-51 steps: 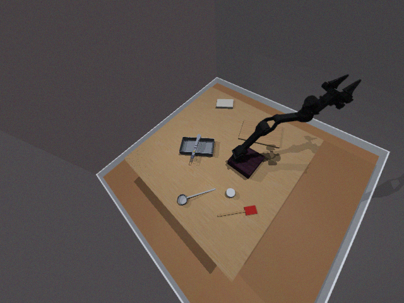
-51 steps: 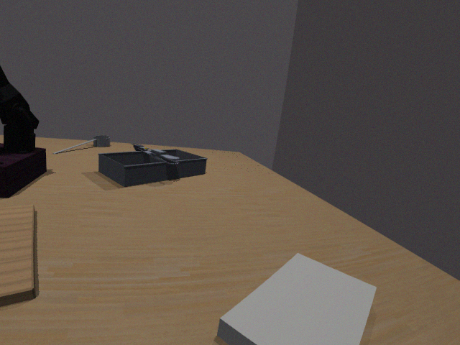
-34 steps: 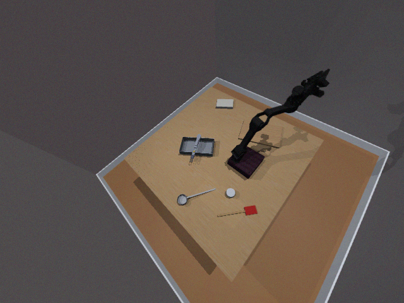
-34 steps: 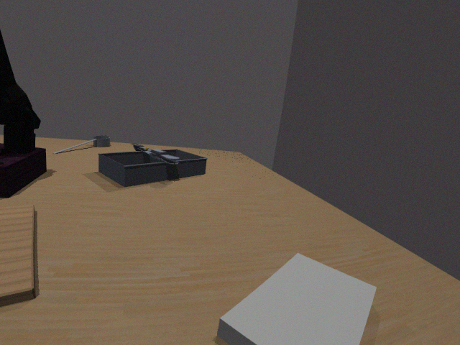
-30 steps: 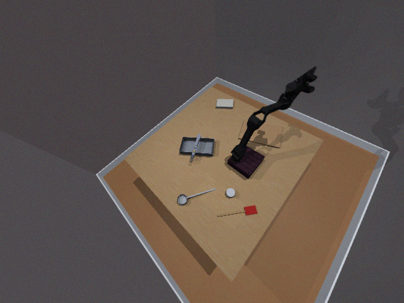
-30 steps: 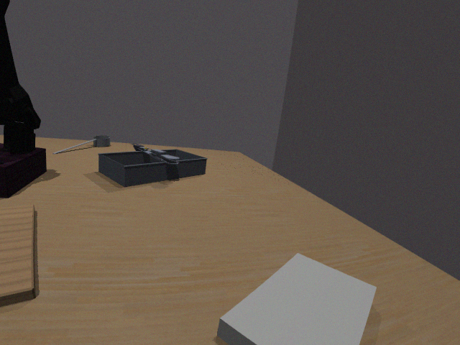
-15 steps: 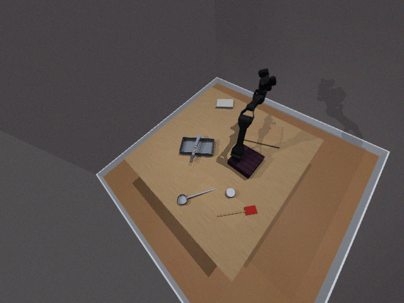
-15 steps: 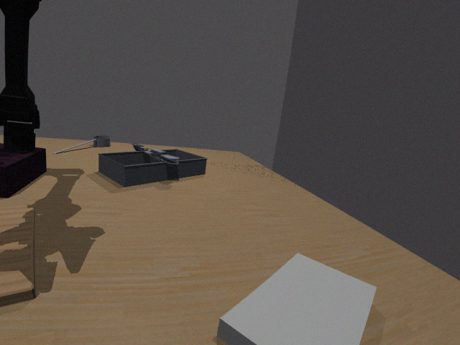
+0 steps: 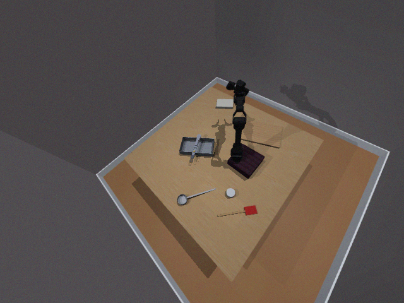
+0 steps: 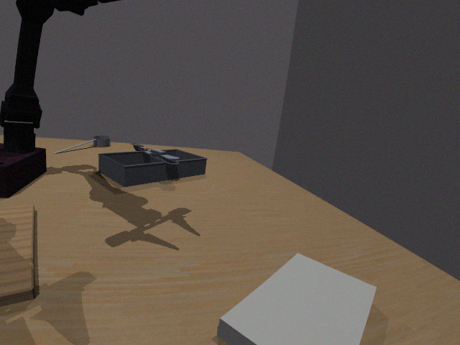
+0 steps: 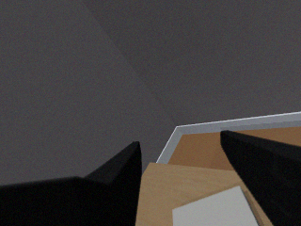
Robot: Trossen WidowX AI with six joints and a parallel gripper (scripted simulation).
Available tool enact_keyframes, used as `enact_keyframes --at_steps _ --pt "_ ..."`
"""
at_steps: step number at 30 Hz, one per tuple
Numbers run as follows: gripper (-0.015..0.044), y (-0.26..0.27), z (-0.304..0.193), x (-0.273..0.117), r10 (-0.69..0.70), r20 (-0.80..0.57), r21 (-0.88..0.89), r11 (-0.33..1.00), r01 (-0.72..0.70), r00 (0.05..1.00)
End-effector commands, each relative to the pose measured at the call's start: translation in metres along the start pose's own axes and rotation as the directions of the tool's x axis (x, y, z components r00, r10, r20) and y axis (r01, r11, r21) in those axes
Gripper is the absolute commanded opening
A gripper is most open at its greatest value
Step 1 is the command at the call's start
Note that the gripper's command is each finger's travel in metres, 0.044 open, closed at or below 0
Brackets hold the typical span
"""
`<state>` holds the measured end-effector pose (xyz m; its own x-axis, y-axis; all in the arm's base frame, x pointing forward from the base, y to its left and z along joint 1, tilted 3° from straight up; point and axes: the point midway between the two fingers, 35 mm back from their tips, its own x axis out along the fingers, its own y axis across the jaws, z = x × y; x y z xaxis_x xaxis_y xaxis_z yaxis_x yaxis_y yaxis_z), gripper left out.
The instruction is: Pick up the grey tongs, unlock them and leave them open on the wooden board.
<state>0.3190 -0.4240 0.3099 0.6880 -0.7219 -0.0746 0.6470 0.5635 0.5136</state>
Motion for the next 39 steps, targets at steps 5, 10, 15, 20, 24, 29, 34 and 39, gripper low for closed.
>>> enact_keyframes --at_steps 5,10,15,20,24,29,34,39 --pt "0.0260 0.067 -0.087 -0.016 0.086 -0.226 -0.398 0.901 -0.172 0.970" --pt "0.0260 0.109 -0.146 -0.039 0.145 -0.380 -0.586 0.726 -0.359 0.913" --pt "0.0260 0.149 -0.206 -0.077 0.195 -0.537 -0.701 0.439 -0.563 0.821" --pt "0.0260 0.184 -0.265 -0.131 0.229 -0.687 -0.700 0.047 -0.712 0.690" --pt "0.0260 0.197 -0.299 -0.167 0.229 -0.767 -0.640 -0.214 -0.738 0.600" --pt "0.0260 0.209 -0.341 -0.227 0.212 -0.864 -0.488 -0.581 -0.652 0.457" --pt "0.0260 0.209 -0.382 -0.299 0.154 -0.945 -0.263 -0.884 -0.387 0.288" --pt "0.0260 0.196 -0.411 -0.369 0.065 -0.990 -0.065 -0.998 0.001 0.128"
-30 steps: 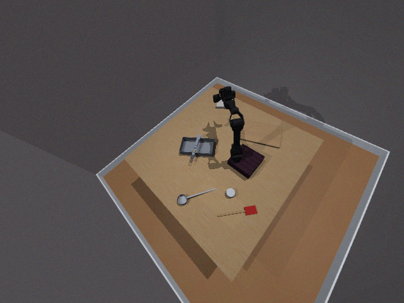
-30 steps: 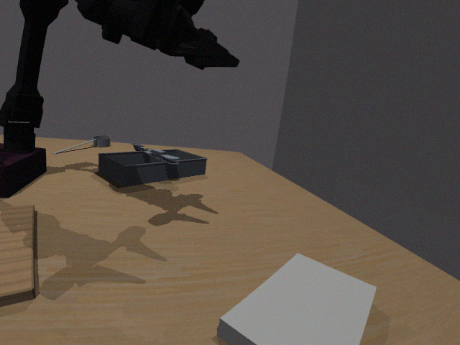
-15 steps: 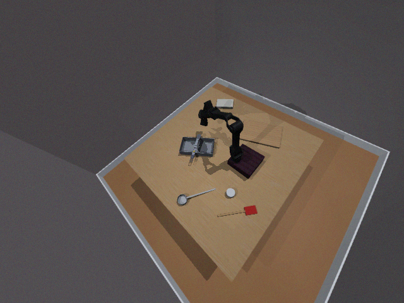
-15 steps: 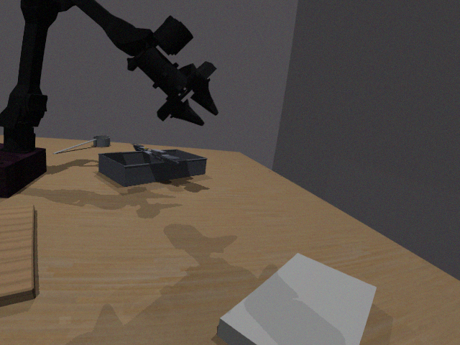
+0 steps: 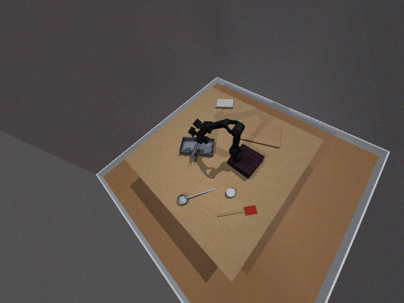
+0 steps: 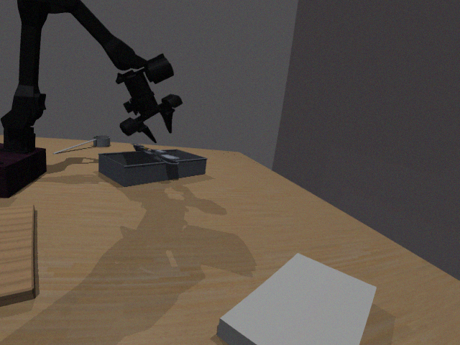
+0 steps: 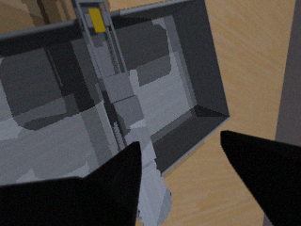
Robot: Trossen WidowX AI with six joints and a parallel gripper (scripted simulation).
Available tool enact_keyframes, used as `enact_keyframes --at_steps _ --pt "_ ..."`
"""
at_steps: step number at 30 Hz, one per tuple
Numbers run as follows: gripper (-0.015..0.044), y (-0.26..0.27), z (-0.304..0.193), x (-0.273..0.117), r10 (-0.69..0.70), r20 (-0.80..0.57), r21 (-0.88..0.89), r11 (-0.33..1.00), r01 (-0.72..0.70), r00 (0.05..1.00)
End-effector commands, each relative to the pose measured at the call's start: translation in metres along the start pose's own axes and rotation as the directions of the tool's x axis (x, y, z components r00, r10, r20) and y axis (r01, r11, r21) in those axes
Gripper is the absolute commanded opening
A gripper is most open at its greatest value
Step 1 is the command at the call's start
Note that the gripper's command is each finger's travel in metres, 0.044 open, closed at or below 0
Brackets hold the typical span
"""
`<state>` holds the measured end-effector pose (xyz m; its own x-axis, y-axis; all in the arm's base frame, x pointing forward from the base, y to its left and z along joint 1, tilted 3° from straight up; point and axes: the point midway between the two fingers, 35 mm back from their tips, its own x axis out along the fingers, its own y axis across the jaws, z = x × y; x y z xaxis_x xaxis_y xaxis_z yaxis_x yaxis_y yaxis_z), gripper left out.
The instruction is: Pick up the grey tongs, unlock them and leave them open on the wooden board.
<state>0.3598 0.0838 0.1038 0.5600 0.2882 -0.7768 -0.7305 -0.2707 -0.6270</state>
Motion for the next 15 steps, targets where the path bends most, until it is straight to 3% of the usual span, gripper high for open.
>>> enact_keyframes --at_steps 1,15 --pt "0.0260 0.0300 0.0495 0.0044 0.105 0.099 -0.326 0.943 -0.067 0.990" --pt "0.0260 0.0370 0.0547 0.0010 0.110 0.103 -0.340 0.938 -0.069 0.989"
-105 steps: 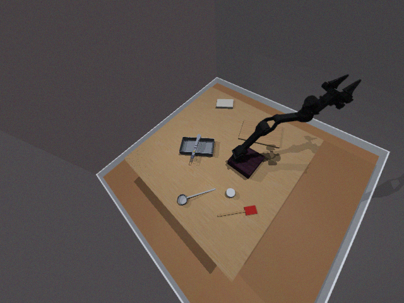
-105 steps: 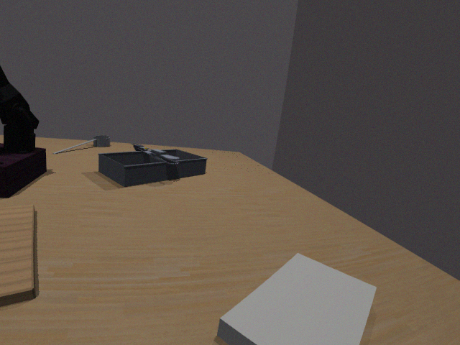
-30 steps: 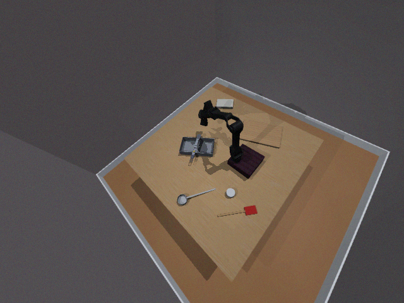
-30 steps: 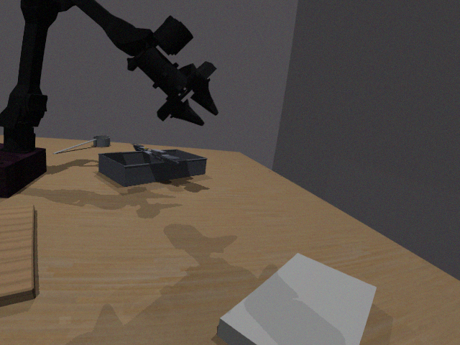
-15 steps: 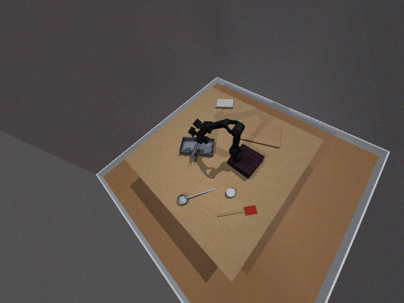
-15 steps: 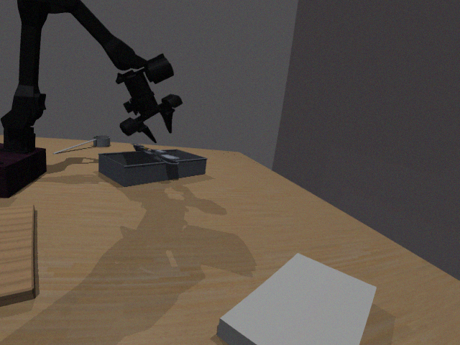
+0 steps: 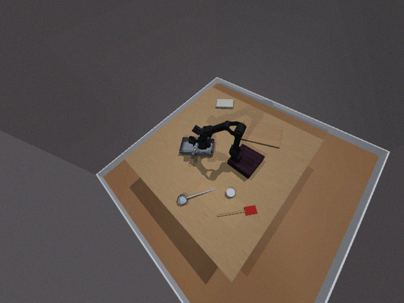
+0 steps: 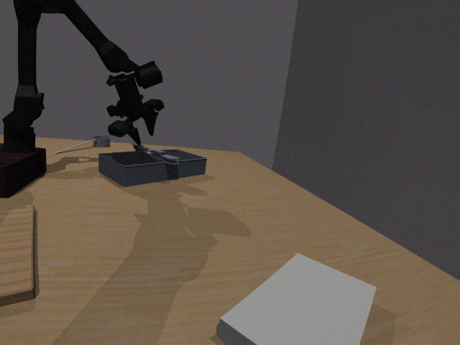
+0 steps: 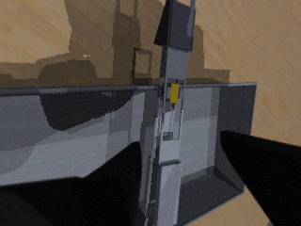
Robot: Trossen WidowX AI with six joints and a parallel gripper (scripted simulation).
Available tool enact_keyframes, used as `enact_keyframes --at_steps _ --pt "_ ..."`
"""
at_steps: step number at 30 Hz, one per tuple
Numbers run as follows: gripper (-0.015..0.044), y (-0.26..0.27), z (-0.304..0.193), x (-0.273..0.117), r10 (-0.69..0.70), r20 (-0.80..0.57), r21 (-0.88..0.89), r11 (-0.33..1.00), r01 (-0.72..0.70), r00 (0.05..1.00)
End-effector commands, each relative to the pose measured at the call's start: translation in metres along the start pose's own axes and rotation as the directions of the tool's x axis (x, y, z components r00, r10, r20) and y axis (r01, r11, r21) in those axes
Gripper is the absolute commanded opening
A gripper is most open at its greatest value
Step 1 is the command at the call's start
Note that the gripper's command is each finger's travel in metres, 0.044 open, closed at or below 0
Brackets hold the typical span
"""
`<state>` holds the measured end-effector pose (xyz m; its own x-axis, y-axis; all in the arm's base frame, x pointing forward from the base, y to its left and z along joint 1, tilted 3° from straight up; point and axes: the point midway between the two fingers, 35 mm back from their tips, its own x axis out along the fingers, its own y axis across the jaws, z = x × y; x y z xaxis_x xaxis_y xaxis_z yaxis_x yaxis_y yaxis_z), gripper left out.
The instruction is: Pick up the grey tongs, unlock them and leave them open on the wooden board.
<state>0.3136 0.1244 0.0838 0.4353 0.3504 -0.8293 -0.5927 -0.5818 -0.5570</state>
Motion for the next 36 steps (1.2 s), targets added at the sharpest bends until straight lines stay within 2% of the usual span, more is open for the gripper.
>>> enact_keyframes --at_steps 1,36 --pt "0.0260 0.001 0.001 0.000 0.003 0.001 -0.004 1.000 -0.003 1.000" --pt "0.0260 -0.001 0.000 0.054 0.001 0.001 -0.004 1.000 -0.001 1.000"
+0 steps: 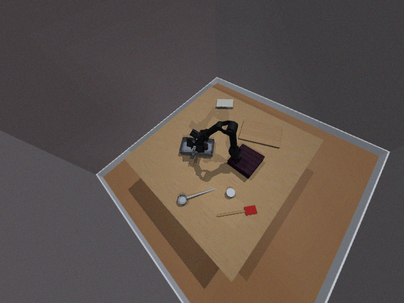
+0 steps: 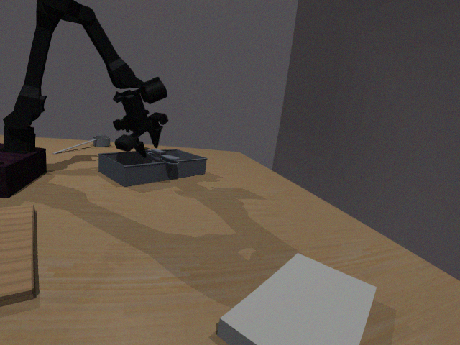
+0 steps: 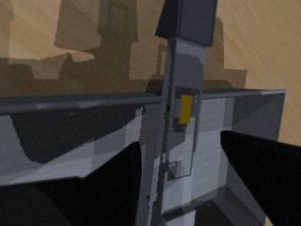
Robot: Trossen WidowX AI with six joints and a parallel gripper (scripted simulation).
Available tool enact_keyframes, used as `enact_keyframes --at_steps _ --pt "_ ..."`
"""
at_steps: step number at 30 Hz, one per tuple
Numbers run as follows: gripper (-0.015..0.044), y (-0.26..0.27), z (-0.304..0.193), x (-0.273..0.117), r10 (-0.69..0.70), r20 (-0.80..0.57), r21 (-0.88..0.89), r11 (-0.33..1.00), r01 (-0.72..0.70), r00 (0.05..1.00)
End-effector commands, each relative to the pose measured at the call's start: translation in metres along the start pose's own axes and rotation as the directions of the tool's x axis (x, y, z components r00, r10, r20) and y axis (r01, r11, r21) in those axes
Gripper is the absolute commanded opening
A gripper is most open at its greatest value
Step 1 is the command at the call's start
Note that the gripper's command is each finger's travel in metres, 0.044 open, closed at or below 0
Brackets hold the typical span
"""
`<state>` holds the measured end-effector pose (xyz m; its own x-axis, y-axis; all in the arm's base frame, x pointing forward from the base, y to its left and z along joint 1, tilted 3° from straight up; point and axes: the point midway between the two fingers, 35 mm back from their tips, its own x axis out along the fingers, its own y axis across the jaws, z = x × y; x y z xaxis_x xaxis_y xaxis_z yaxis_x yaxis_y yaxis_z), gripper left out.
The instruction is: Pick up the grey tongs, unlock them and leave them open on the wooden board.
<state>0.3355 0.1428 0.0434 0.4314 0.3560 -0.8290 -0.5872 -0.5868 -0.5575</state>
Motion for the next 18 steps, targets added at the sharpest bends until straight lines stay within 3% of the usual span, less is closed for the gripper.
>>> enact_keyframes --at_steps 1,16,18 --pt "0.0260 0.001 -0.001 0.006 0.002 -0.006 0.003 1.000 -0.002 1.000" --pt "0.0260 0.003 0.001 0.030 0.001 -0.005 0.003 1.000 -0.001 1.000" --pt "0.0207 0.002 0.001 0.026 0.000 0.000 0.000 1.000 0.000 1.000"
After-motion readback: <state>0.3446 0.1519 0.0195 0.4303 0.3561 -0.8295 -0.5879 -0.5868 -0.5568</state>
